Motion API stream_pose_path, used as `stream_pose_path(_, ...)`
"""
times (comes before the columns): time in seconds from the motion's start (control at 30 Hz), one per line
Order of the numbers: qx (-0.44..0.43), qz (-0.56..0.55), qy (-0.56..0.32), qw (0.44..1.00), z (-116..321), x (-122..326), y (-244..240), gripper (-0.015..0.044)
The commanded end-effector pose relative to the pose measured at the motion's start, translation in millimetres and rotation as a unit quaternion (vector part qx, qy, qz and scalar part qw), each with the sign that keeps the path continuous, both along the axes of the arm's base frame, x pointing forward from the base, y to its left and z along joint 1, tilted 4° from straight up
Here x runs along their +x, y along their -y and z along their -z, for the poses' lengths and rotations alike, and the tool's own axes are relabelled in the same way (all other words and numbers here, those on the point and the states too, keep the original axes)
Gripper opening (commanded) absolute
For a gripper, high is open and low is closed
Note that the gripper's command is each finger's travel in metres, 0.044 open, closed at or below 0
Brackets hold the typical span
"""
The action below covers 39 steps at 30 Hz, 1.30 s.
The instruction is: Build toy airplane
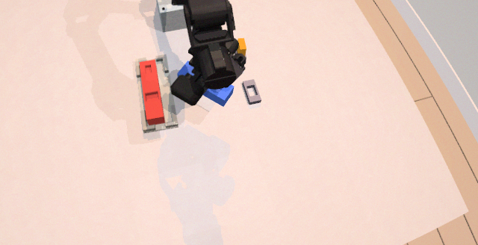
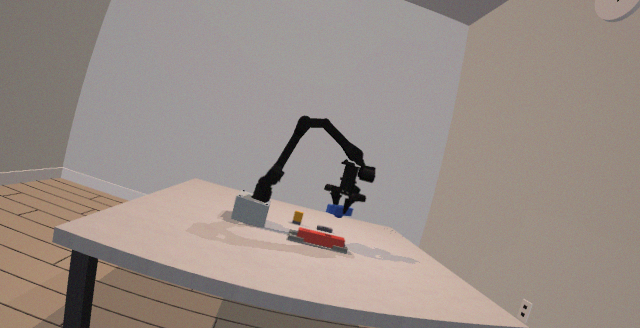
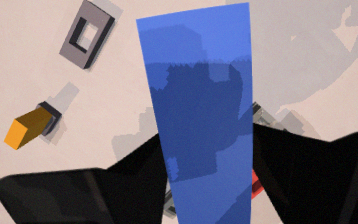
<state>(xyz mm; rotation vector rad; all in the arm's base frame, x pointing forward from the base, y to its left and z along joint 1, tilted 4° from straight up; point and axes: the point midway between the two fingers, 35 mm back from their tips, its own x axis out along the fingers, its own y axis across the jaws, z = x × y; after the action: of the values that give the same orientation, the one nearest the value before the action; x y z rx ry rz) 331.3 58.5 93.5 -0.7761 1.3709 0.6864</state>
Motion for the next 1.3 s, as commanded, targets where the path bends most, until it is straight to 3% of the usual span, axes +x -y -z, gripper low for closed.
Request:
stream_pose_path(0.0, -0.001, -0.035, 0.0, 0.999, 2, 0, 12, 0.0)
stream_pose_path(1.27, -0.036, -0.358, -0.006, 0.933, 19, -16, 134, 0.0)
